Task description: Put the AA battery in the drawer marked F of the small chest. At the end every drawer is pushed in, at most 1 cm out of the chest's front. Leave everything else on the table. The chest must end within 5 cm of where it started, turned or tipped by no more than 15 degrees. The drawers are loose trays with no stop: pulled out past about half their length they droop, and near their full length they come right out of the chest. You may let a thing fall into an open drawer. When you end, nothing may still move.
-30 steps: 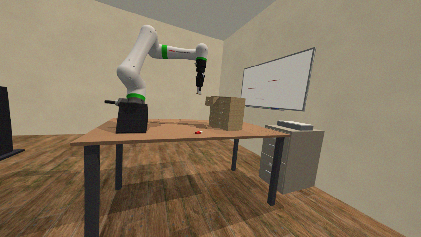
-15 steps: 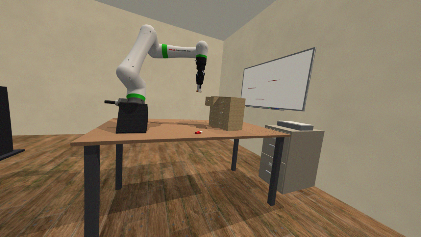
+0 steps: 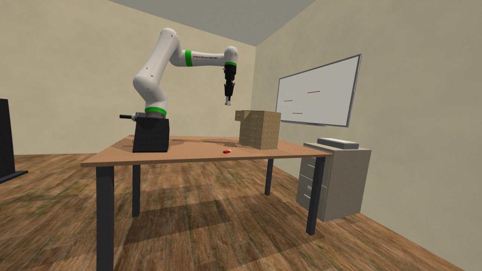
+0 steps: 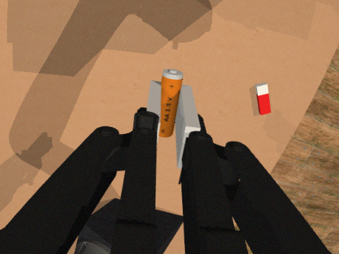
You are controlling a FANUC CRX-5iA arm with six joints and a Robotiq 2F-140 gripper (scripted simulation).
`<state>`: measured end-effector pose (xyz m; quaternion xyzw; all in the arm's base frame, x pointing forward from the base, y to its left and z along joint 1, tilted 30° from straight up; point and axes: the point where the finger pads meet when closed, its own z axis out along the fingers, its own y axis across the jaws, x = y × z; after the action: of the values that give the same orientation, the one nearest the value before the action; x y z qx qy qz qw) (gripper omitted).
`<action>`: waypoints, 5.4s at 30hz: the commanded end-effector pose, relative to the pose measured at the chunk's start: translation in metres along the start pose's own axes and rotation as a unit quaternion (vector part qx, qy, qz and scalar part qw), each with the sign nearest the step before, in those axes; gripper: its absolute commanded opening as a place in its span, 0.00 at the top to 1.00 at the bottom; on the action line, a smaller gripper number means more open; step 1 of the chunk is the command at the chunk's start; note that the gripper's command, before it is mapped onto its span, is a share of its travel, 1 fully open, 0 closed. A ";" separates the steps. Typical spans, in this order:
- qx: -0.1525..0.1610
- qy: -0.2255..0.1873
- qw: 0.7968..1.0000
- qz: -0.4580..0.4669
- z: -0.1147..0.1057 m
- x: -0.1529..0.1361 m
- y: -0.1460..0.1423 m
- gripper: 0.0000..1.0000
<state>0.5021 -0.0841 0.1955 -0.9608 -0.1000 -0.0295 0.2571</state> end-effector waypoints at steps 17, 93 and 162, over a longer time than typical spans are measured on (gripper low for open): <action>0.000 0.090 0.996 0.000 0.002 -0.004 0.000 0.94; 0.000 0.573 0.820 0.000 0.017 -0.018 0.000 0.94; 0.000 0.573 0.820 0.000 0.018 0.150 0.000 0.94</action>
<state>0.6483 -0.0487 0.1961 -0.7708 0.0652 -0.5742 0.2680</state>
